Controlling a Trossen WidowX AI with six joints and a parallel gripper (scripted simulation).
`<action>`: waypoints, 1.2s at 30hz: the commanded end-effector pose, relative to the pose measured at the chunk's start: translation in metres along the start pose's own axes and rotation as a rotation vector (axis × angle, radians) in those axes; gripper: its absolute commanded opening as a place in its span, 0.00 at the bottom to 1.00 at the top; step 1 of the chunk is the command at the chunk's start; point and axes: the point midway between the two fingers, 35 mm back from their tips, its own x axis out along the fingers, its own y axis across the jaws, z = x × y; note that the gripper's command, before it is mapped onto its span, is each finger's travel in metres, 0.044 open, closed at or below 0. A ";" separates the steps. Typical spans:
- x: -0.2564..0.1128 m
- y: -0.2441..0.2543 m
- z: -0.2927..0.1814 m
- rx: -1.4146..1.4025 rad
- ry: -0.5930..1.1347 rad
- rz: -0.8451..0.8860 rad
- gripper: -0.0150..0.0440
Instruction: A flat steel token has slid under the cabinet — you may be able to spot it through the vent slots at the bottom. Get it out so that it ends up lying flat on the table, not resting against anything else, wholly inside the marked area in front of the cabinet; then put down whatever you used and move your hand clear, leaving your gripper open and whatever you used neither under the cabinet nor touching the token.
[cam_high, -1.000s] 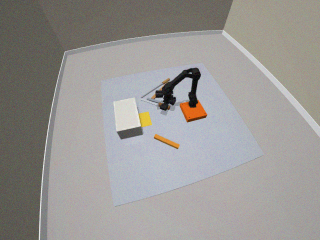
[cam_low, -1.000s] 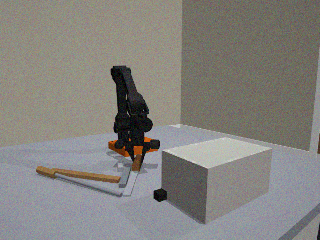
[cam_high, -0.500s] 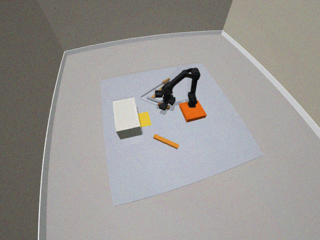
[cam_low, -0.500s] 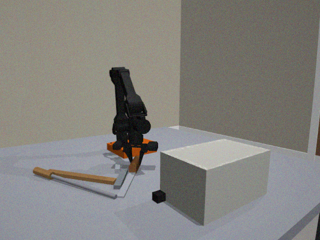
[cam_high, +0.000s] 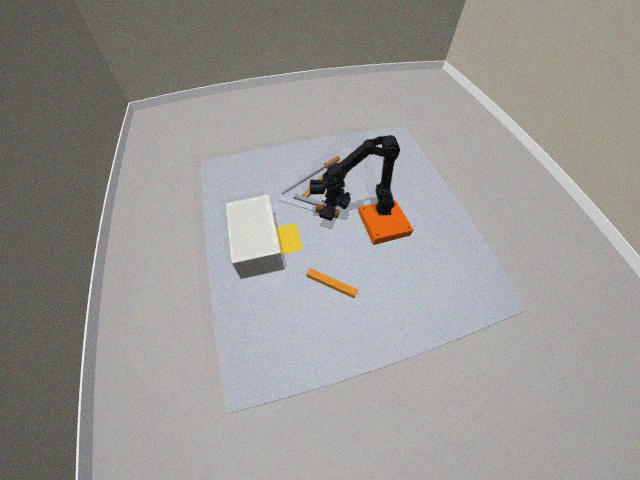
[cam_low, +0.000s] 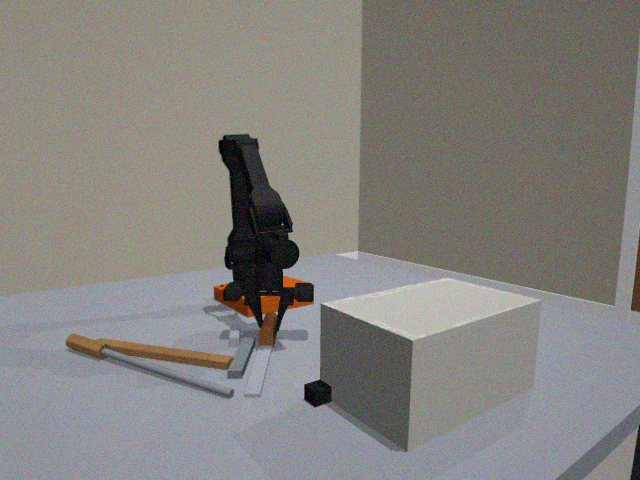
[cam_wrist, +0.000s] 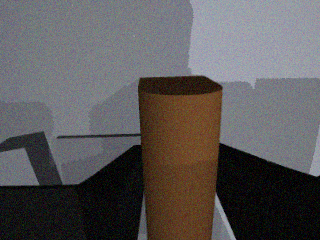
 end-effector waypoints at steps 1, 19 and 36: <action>-0.001 -0.001 -0.002 -0.040 0.002 -0.005 0.25; -0.001 0.003 -0.005 -0.169 0.004 0.002 0.25; -0.001 0.004 -0.005 -0.130 0.004 0.002 0.25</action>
